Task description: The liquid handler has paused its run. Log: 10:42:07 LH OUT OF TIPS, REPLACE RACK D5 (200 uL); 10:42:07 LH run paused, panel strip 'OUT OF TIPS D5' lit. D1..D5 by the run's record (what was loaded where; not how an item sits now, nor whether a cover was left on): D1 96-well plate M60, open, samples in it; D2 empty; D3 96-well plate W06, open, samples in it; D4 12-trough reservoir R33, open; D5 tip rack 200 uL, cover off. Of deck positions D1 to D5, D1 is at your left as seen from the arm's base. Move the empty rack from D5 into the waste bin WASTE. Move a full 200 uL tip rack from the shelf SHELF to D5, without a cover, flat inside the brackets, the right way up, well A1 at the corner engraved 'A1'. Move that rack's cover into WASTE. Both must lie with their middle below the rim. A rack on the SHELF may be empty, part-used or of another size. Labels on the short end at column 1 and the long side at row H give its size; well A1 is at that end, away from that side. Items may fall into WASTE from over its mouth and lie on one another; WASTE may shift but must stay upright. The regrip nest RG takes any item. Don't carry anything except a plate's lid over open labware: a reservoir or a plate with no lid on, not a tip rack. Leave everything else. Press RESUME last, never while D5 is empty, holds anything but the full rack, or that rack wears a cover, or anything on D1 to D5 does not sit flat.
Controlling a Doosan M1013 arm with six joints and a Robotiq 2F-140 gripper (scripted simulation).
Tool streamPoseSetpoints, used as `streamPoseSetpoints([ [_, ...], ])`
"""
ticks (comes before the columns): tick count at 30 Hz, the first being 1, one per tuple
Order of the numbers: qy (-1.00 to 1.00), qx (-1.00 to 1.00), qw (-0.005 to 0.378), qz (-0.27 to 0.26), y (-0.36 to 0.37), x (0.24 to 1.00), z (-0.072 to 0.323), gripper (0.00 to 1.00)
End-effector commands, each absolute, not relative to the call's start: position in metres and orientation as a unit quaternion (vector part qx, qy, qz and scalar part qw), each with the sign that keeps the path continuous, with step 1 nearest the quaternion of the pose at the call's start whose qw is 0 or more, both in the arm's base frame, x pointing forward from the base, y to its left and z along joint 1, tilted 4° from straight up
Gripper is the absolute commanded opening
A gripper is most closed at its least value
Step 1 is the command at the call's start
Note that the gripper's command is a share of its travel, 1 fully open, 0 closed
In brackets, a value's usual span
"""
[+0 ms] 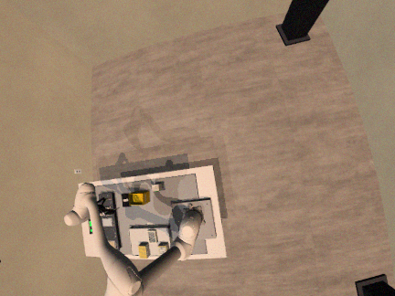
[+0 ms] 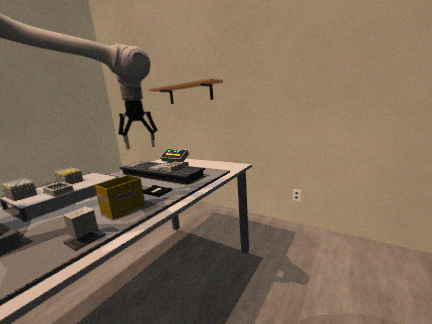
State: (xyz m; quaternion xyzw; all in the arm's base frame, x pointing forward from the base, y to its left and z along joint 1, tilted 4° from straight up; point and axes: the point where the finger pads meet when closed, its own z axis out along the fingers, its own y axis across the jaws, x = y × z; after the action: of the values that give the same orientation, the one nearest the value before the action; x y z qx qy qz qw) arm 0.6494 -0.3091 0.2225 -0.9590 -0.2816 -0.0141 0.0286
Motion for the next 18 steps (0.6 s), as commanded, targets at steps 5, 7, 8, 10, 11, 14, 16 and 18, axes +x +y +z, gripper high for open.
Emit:
streamPoseSetpoints([
  [5,-0.335,-0.942,0.028,-0.016,-0.31,0.659,0.222,0.77],
  [7,-0.354,-0.935,0.027,-0.016,-0.311,0.669,0.221,0.77],
  [8,-0.363,-0.931,0.027,-0.017,-0.311,0.674,0.221,0.77],
  [10,-0.382,-0.924,0.027,-0.017,-0.312,0.684,0.22,0.77],
  [11,-0.391,-0.92,0.027,-0.017,-0.312,0.689,0.22,0.77],
  [14,-0.419,-0.908,0.026,-0.018,-0.314,0.704,0.219,0.77],
  [16,-0.419,-0.908,0.026,-0.018,-0.314,0.704,0.219,0.77],
  [18,-0.437,-0.899,0.026,-0.019,-0.315,0.714,0.218,0.77],
])
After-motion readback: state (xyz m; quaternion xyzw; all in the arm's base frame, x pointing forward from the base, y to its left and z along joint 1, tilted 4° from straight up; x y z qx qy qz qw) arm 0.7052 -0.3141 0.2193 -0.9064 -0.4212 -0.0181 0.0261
